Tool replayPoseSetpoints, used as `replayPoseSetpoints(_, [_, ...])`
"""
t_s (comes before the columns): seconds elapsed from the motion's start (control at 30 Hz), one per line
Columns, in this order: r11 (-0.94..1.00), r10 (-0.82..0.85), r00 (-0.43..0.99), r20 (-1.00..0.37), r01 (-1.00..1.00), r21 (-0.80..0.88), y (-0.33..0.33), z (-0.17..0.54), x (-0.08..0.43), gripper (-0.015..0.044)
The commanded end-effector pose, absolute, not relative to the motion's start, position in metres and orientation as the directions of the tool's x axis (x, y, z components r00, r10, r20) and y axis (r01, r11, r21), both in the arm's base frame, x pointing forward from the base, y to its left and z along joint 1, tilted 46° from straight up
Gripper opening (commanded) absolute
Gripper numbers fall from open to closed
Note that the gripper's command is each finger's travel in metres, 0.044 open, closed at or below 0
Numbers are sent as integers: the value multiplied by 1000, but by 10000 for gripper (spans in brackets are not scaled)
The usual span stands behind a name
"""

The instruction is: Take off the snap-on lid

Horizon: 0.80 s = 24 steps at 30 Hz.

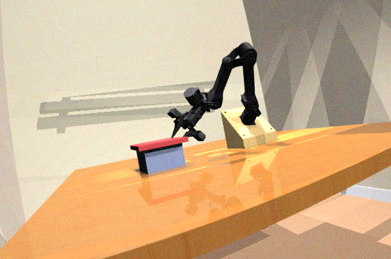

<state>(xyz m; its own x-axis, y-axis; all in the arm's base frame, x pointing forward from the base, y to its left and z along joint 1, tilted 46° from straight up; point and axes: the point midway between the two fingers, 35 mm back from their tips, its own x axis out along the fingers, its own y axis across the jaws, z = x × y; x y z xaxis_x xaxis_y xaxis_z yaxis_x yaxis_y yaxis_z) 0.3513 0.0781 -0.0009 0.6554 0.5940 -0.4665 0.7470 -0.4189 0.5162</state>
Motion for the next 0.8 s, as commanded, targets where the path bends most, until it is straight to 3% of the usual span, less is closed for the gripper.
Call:
replayPoseSetpoints(0.0, [-423, 591, 658, -467, 746, 515, 78, -1, 352, 129])
replayPoseSetpoints(0.1, [-423, 591, 658, -467, 746, 515, 78, -1, 352, 109])
replayPoseSetpoints(0.23, [-423, 591, 658, -467, 746, 515, 78, -1, 352, 4])
replayPoseSetpoints(0.77, [-420, 593, 656, -467, 747, 516, 76, 1, 352, 0])
